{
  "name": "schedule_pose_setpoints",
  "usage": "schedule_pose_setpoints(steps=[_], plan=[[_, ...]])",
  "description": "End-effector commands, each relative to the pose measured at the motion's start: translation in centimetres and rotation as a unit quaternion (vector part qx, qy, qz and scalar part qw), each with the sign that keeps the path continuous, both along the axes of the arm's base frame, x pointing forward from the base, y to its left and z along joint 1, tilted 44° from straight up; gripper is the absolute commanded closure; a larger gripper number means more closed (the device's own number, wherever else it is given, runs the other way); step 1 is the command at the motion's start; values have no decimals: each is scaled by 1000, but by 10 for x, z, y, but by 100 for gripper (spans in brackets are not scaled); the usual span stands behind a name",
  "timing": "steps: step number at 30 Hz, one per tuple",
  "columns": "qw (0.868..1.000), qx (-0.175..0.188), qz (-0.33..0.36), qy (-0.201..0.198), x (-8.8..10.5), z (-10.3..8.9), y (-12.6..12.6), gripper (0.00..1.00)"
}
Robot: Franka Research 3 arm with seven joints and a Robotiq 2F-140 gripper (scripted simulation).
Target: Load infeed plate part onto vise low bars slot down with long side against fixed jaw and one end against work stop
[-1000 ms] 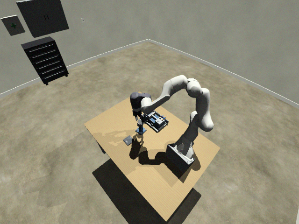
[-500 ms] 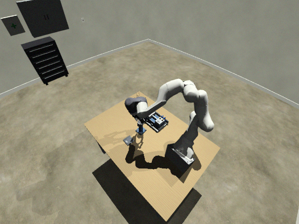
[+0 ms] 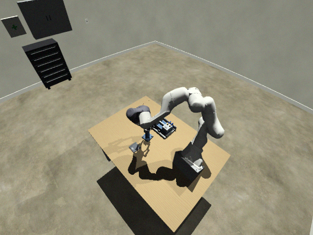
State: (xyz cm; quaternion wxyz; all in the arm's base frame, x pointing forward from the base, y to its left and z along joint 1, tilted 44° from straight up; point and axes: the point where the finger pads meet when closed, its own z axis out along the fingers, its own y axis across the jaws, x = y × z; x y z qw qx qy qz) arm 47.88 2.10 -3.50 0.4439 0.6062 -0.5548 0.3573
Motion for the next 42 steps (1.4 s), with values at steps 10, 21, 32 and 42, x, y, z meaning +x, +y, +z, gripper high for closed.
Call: schedule_pose_setpoints(steps=[10,21,32,42], plan=[[999,-55,-2,-4,-3,3,-2,49],[996,-86,2,-4,-3,1,-2,49],[993,-116,7,-3,-3,0,-1,49],[991,-132,9,-3,-3,-1,-1,49]])
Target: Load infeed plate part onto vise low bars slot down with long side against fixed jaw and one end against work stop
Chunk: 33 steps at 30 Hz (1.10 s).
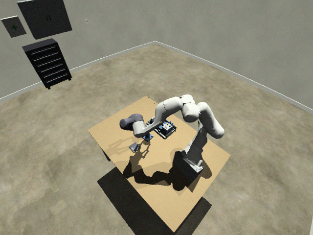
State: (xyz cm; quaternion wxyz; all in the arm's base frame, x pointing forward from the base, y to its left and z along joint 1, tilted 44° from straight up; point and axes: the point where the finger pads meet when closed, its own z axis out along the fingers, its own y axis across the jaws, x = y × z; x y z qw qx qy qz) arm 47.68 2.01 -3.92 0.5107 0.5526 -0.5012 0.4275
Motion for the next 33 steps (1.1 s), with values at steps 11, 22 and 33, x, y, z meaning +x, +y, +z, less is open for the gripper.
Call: schedule_pose_setpoints(steps=[11,22,33], plan=[[1000,-24,1,-2,-1,2,0,49],[999,-35,2,-2,-1,2,0,49],[999,-39,3,-1,-1,1,0,49]])
